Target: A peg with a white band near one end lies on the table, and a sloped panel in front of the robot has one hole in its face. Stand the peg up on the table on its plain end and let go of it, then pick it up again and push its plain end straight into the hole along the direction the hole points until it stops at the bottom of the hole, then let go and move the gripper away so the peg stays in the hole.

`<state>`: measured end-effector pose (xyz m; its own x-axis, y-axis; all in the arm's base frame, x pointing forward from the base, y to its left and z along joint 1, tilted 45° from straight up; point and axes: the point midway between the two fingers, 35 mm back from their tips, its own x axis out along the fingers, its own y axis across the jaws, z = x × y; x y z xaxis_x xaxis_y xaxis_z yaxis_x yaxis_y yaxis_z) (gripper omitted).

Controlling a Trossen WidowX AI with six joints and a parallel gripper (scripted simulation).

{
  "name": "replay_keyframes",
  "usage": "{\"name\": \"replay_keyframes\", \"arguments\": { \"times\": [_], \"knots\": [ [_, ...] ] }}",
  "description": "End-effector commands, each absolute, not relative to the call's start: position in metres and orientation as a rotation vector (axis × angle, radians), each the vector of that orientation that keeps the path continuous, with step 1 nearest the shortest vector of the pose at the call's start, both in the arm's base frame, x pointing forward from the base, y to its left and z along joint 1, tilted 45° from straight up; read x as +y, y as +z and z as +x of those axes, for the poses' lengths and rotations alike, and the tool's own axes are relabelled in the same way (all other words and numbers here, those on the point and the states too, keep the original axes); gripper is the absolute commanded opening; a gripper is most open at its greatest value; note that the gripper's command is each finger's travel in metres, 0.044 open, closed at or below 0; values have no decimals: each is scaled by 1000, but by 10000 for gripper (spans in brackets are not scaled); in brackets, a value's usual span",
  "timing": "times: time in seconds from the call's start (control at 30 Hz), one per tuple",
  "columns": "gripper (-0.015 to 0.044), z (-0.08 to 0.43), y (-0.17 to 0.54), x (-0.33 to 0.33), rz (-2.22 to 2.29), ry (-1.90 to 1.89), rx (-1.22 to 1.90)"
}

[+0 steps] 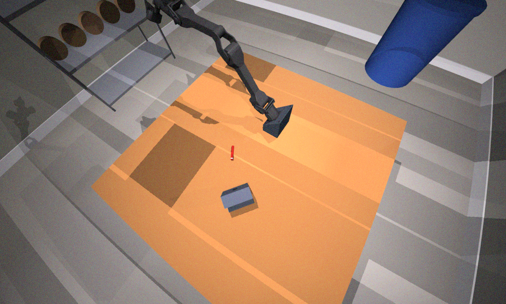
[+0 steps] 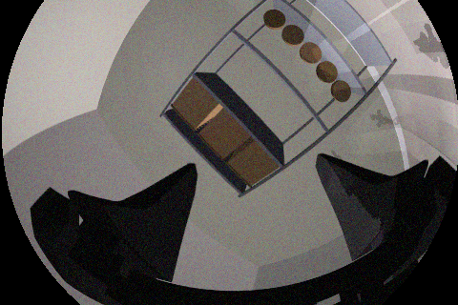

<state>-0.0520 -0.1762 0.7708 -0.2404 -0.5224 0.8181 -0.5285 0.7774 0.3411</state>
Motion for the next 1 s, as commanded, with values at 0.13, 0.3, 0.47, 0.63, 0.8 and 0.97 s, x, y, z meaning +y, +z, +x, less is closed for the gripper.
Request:
{"name": "replay_keyframes", "arguments": {
  "times": [0.13,0.3,0.47,0.63,0.8,0.97],
  "knots": [
    [440,-48,768,-184,805,-14,-1879],
    [440,-42,758,-205,832,-84,-1871],
    [440,-35,742,-232,876,-189,-1859],
    [440,-25,726,-258,918,-297,-1834],
    [440,-11,711,-277,965,-374,-1794],
    [440,4,696,-295,1008,-449,-1746]
  ]
}}
